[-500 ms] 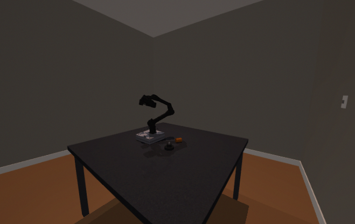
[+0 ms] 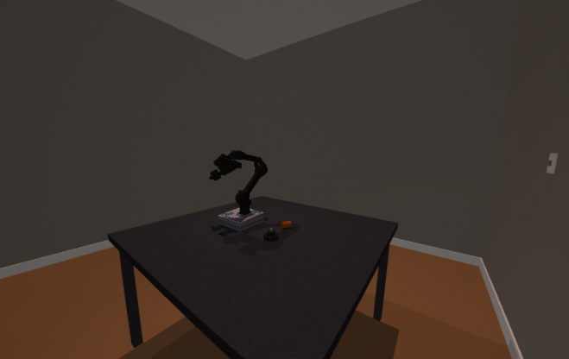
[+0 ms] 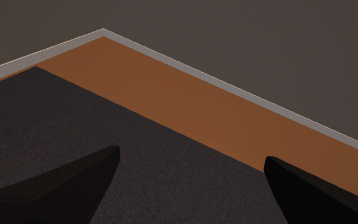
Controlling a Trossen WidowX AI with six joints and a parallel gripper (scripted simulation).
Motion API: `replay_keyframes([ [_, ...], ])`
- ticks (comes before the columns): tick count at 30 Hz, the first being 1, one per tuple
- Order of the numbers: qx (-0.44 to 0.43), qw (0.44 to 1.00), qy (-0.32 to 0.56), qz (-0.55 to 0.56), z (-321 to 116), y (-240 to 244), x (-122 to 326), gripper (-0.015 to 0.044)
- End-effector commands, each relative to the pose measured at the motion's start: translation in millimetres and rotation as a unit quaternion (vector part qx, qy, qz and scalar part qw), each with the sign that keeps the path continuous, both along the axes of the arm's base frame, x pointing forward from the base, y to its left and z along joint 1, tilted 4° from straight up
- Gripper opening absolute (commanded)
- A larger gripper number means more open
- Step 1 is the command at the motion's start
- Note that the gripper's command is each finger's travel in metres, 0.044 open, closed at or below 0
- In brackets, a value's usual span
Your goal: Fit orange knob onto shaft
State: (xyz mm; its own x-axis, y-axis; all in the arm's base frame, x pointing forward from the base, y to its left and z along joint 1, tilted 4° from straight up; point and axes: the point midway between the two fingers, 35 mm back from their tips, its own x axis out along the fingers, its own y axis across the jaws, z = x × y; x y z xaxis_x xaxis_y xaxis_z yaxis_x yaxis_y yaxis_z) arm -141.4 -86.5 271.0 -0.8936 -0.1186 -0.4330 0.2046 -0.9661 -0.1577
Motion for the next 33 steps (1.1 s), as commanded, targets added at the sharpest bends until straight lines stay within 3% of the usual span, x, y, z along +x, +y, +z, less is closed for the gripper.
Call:
replay_keyframes([
  [1, 0.089, 0.983, -0.033, 0.156, -14.5, -52.2, 30.4, 0.044],
  [8, 0.239, 0.875, -0.039, 0.418, -43.9, -116.1, 118.1, 0.044],
  [15, 0.369, 0.672, 0.005, 0.642, -80.5, -126.5, 230.9, 0.044],
  [26, 0.478, 0.263, 0.114, 0.83, -143.4, -34.7, 375.2, 0.044],
  [33, 0.49, 0.015, 0.186, 0.851, -178.3, 56.5, 421.5, 0.044],
])
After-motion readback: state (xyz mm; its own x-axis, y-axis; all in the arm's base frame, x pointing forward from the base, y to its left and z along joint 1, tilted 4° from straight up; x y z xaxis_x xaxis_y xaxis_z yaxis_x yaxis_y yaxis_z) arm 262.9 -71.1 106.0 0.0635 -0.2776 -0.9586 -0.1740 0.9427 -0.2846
